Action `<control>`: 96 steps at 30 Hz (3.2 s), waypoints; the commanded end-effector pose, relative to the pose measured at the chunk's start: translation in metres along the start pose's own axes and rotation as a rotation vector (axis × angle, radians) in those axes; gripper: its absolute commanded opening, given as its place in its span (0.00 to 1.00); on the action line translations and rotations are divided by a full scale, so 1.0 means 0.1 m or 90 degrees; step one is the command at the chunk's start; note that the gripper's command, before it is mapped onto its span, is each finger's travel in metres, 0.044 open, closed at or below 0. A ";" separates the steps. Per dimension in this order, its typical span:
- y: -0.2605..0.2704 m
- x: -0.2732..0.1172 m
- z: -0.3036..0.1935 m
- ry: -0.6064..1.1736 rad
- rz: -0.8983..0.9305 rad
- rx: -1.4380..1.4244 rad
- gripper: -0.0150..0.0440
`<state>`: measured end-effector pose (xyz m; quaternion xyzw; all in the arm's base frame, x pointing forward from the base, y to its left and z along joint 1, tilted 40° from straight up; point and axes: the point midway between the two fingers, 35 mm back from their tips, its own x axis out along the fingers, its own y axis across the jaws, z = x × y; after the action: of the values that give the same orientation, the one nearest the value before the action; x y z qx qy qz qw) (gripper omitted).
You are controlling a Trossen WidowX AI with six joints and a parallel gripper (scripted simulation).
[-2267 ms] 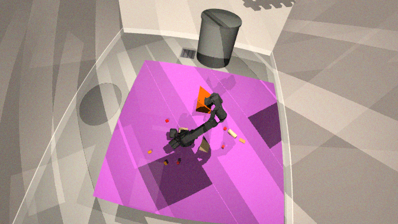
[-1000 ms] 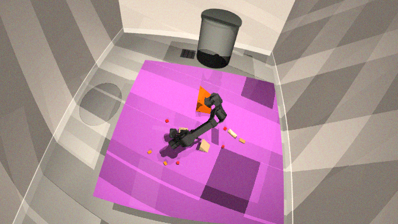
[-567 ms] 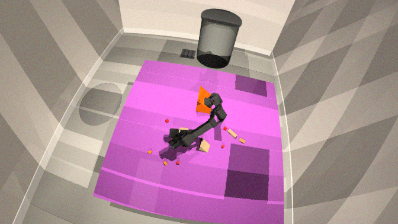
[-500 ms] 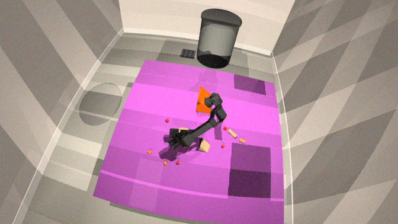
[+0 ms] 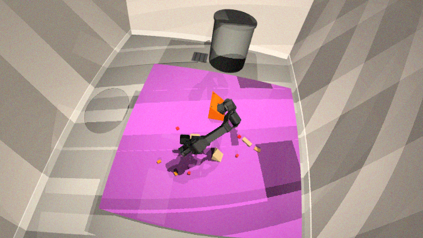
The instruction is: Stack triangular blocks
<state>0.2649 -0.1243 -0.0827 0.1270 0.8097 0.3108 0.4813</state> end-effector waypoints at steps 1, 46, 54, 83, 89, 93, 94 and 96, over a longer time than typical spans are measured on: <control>0.00 -0.20 -0.11 -0.006 -0.014 -0.003 0.25; 0.00 -0.56 -0.48 -0.184 0.027 0.586 0.25; 0.00 -0.55 -0.50 -0.228 0.068 0.751 0.25; 0.04 -0.53 -0.56 -0.322 0.261 1.213 0.25; 0.15 -0.67 -0.47 -0.325 0.259 1.214 0.25; 0.25 -0.79 -0.40 -0.326 0.258 1.215 0.25; 0.28 -0.81 -0.38 -0.329 0.254 1.210 0.25; 0.35 -0.87 -0.35 -0.334 0.246 1.200 0.25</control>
<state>0.2661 -0.1592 -0.0015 0.6527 0.5600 -0.4277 0.2783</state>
